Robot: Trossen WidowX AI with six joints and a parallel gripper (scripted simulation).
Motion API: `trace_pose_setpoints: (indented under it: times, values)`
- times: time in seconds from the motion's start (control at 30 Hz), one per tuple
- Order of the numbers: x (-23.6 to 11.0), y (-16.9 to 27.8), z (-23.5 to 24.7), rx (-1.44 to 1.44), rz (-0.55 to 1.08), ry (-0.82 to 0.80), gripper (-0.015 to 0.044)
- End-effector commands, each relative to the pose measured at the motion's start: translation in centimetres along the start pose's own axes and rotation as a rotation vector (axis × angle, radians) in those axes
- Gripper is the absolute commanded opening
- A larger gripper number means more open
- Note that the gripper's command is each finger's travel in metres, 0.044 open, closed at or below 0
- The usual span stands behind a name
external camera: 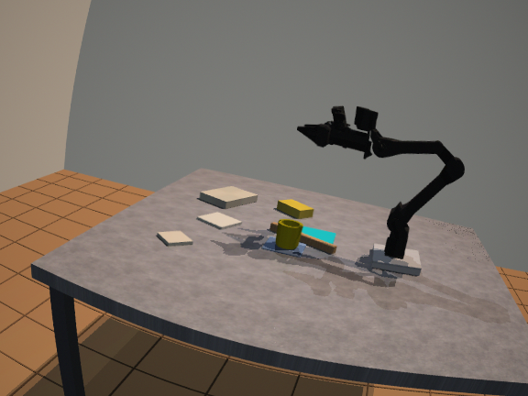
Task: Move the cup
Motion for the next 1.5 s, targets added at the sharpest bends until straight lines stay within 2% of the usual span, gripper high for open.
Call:
trace_pose_setpoints:
  times: [0.0,0.13,0.27,0.43,0.57,0.7,0.77,1.47]
  values:
    - [0.1,0.2,0.1,0.016,0.013,-0.002,0.0374]
    - [2.2,4.5,1.7,0.327,0.290,0.008,0.0269]
    - [2.9,9.6,3.9,0.664,0.622,0.140,0.0167]
    - [1.4,15.1,6.4,0.984,0.973,0.492,0.0167]
    - [-0.5,17.5,7.6,1.103,1.114,0.792,0.0167]
    - [-2.8,19.1,8.6,1.158,1.179,1.145,0.0167]
    - [-3.2,19.3,8.7,1.160,1.181,1.209,0.0167]
    - [-3.0,19.9,8.9,1.160,1.181,1.210,0.0167]
Point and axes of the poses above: the point midway between the two fingers, 35 mm back from their tips, its own x axis out along the fingers, its own z axis across the jaws, y = z × x, the point moved 1 cm from there along -x, back along the fingers, and after that the axes turned 4 degrees about x, right-handed, at the moved point
